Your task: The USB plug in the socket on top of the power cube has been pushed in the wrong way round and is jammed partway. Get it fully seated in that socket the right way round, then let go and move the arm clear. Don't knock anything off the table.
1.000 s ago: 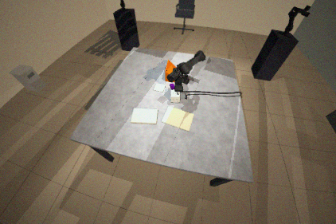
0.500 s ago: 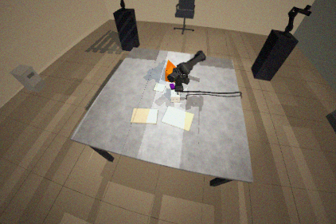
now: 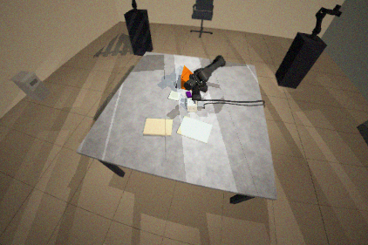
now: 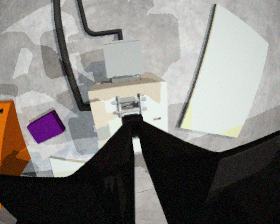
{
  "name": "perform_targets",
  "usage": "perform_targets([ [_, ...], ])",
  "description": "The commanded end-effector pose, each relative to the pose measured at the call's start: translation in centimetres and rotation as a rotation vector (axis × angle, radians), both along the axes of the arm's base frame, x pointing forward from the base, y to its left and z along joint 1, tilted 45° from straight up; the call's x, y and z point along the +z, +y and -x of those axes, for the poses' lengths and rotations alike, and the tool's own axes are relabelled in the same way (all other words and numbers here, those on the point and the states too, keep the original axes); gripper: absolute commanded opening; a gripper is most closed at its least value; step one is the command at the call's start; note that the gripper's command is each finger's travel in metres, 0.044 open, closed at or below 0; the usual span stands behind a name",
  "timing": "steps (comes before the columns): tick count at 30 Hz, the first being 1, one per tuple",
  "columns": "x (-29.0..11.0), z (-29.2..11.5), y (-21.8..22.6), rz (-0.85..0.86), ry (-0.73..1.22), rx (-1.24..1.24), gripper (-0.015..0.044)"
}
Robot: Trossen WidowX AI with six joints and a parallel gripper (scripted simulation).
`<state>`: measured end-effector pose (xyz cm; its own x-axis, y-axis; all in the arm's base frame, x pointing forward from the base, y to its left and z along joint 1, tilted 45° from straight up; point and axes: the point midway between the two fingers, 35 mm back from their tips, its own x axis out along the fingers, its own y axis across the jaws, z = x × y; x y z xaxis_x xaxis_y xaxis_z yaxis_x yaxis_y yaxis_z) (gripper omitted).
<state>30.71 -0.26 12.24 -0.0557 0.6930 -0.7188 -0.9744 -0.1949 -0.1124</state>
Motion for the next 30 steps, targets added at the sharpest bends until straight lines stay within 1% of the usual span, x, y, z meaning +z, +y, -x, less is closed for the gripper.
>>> perform_targets([
  [1, 0.00, 0.00, 0.12, -0.003, 0.002, -0.005, 0.0000],
  [30, 0.00, 0.11, 0.62, -0.003, -0.002, -0.001, 0.0000],
])
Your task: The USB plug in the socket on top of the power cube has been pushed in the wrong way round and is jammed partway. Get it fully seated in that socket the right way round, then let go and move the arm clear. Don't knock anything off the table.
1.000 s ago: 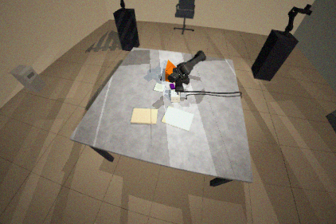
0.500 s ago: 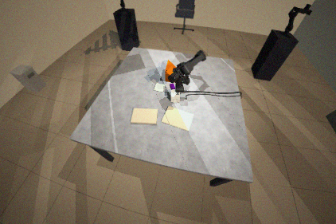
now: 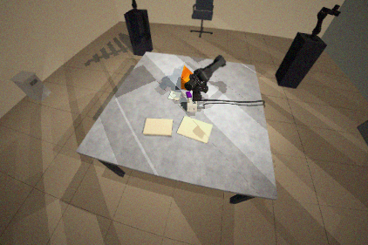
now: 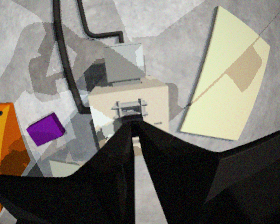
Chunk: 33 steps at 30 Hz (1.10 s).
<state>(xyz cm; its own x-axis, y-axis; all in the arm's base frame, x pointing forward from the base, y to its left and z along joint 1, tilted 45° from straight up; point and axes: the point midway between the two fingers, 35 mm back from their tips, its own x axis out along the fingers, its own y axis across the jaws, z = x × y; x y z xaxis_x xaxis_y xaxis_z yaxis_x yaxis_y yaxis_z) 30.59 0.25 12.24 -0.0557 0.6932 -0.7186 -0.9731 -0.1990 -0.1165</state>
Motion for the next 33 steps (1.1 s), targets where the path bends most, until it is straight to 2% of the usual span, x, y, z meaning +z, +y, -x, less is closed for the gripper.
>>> perform_targets([
  [1, 0.00, 0.00, 0.12, -0.003, 0.002, -0.005, 0.0000],
  [33, -0.22, 0.04, 0.45, -0.003, 0.001, -0.004, 0.0000],
])
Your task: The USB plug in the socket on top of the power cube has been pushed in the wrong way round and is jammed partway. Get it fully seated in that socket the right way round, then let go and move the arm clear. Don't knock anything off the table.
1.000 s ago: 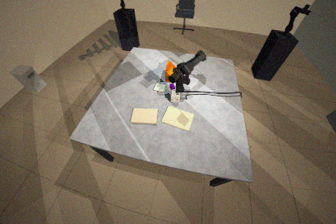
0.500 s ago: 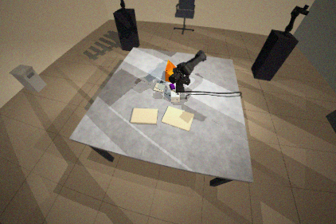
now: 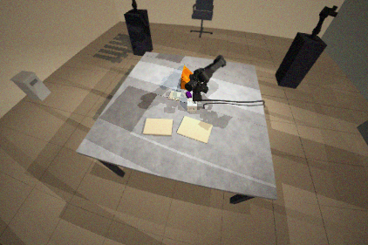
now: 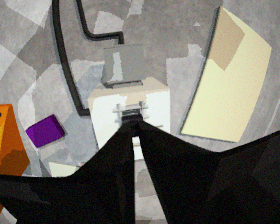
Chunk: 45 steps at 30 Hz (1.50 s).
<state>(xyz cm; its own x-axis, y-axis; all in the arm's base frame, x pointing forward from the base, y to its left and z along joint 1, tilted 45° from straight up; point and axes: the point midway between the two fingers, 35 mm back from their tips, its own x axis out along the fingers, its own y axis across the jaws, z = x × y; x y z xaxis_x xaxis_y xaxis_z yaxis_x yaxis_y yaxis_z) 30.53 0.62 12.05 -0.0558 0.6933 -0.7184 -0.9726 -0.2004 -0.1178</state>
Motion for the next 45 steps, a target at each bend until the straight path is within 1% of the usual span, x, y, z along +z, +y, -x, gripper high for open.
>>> perform_targets([
  [1, -0.04, -0.02, 0.08, -0.002, 0.003, -0.005, 0.0000],
  [45, -0.41, 0.01, 0.45, -0.003, 0.002, -0.005, 0.0000],
])
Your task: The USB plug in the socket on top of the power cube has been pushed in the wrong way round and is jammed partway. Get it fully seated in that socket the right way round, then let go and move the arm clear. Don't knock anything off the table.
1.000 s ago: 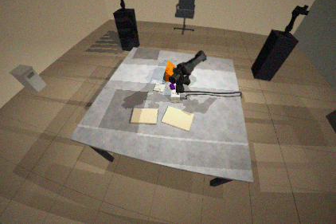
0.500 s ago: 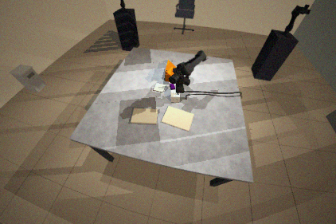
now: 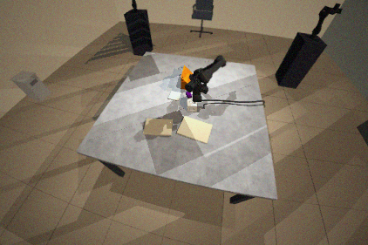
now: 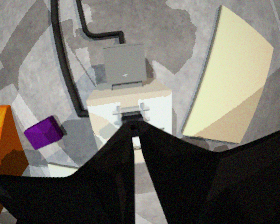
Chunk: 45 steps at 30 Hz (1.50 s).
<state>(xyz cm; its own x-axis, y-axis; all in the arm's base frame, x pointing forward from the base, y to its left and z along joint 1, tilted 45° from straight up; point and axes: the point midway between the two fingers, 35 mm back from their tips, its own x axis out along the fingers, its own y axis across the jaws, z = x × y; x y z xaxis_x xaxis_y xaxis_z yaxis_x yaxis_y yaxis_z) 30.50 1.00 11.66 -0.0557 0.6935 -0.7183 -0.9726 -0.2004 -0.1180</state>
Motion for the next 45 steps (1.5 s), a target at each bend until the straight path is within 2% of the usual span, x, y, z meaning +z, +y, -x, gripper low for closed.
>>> perform_targets([
  [1, -0.04, -0.02, 0.08, -0.002, 0.003, -0.005, 0.0000],
  [45, -0.41, 0.01, 0.45, -0.003, 0.002, -0.005, 0.0000],
])
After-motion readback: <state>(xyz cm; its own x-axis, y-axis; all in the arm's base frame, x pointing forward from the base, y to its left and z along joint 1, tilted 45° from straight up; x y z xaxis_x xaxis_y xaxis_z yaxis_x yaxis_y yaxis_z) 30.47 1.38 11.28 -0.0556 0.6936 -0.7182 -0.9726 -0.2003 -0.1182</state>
